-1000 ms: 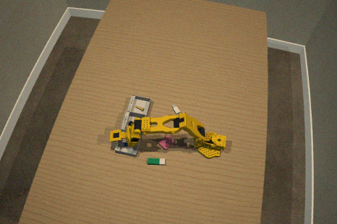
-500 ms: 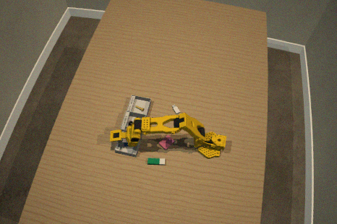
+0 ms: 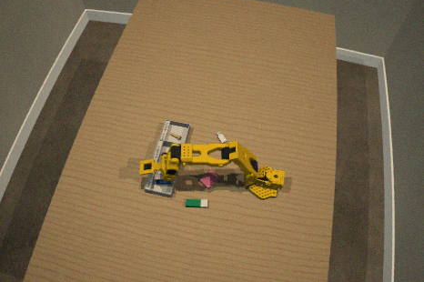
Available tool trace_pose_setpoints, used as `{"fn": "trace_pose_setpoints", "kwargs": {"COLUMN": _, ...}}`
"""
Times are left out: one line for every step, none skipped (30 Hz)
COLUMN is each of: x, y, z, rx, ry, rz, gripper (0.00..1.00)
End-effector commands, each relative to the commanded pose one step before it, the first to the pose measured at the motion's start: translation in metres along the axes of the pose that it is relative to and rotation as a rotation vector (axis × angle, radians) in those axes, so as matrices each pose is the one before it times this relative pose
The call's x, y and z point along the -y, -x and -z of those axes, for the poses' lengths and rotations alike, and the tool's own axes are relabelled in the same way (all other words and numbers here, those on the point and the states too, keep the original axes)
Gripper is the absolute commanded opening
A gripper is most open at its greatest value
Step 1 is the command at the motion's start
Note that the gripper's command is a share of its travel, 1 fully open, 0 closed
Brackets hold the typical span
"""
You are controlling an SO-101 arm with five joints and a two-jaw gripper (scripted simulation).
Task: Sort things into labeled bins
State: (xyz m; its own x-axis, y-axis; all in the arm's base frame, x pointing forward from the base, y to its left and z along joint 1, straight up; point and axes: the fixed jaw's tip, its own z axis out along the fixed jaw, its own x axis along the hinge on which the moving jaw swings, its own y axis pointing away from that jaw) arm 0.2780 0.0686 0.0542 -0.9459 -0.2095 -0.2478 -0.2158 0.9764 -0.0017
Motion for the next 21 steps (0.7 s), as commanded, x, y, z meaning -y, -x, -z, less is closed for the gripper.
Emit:
{"fn": "trace_pose_setpoints", "kwargs": {"x": -0.00327, "y": 0.01227, "z": 0.028426, "rx": 0.08725, "ry": 0.00376, "rz": 0.01684, "gripper": 0.16}}
{"fn": "trace_pose_setpoints", "kwargs": {"x": 0.0, "y": -0.00006, "z": 0.001769, "rx": 0.0, "ry": 0.0, "rz": 0.0, "gripper": 0.16}}
{"fn": "trace_pose_setpoints", "kwargs": {"x": 0.0, "y": -0.00007, "z": 0.00145, "rx": 0.0, "ry": 0.0, "rz": 0.0, "gripper": 0.16}}
{"fn": "trace_pose_setpoints", "kwargs": {"x": 0.0, "y": -0.00006, "z": 0.001131, "rx": 0.0, "ry": 0.0, "rz": 0.0, "gripper": 0.16}}
{"fn": "trace_pose_setpoints", "kwargs": {"x": 0.0, "y": -0.00005, "z": 0.000823, "rx": 0.0, "ry": 0.0, "rz": 0.0, "gripper": 0.16}}
{"fn": "trace_pose_setpoints", "kwargs": {"x": 0.0, "y": -0.00003, "z": 0.000538, "rx": 0.0, "ry": 0.0, "rz": 0.0, "gripper": 0.16}}
{"fn": "trace_pose_setpoints", "kwargs": {"x": 0.0, "y": -0.00002, "z": 0.000296, "rx": 0.0, "ry": 0.0, "rz": 0.0, "gripper": 0.16}}
{"fn": "trace_pose_setpoints", "kwargs": {"x": 0.0, "y": -0.00001, "z": 0.000115, "rx": 0.0, "ry": 0.0, "rz": 0.0, "gripper": 0.16}}
{"fn": "trace_pose_setpoints", "kwargs": {"x": 0.00001, "y": 0.0, "z": 0.000018, "rx": 0.0, "ry": 0.0, "rz": 0.0, "gripper": 0.16}}
{"fn": "trace_pose_setpoints", "kwargs": {"x": 0.0, "y": 0.0, "z": 0.0, "rx": 0.0, "ry": 0.0, "rz": 0.0, "gripper": 0.16}}
{"fn": "trace_pose_setpoints", "kwargs": {"x": 0.0, "y": 0.0, "z": 0.0, "rx": 0.0, "ry": 0.0, "rz": 0.0, "gripper": 0.16}}
{"fn": "trace_pose_setpoints", "kwargs": {"x": 0.0, "y": 0.0, "z": -0.000002, "rx": -0.00001, "ry": 0.00001, "rz": 0.0, "gripper": 0.16}}
{"fn": "trace_pose_setpoints", "kwargs": {"x": 0.0, "y": 0.0, "z": 0.0, "rx": 0.0, "ry": 0.0, "rz": 0.0, "gripper": 0.16}}
{"fn": "trace_pose_setpoints", "kwargs": {"x": 0.0, "y": 0.0, "z": 0.0, "rx": 0.0, "ry": 0.0, "rz": 0.0, "gripper": 0.16}}
{"fn": "trace_pose_setpoints", "kwargs": {"x": 0.0, "y": 0.0, "z": 0.0, "rx": 0.0, "ry": 0.0, "rz": 0.0, "gripper": 0.16}}
{"fn": "trace_pose_setpoints", "kwargs": {"x": 0.0, "y": 0.0, "z": 0.0, "rx": 0.0, "ry": 0.0, "rz": 0.0, "gripper": 0.16}}
{"fn": "trace_pose_setpoints", "kwargs": {"x": 0.0, "y": 0.0, "z": 0.0, "rx": 0.0, "ry": 0.0, "rz": 0.0, "gripper": 0.16}}
{"fn": "trace_pose_setpoints", "kwargs": {"x": 0.0, "y": 0.0, "z": 0.0, "rx": 0.0, "ry": 0.0, "rz": 0.0, "gripper": 0.16}}
{"fn": "trace_pose_setpoints", "kwargs": {"x": 0.0, "y": 0.0, "z": 0.0, "rx": 0.0, "ry": 0.0, "rz": 0.0, "gripper": 0.16}}
{"fn": "trace_pose_setpoints", "kwargs": {"x": 0.0, "y": 0.0, "z": 0.0, "rx": 0.0, "ry": 0.0, "rz": 0.0, "gripper": 0.16}}
{"fn": "trace_pose_setpoints", "kwargs": {"x": 0.0, "y": 0.0, "z": 0.0, "rx": 0.0, "ry": 0.0, "rz": 0.0, "gripper": 0.16}}
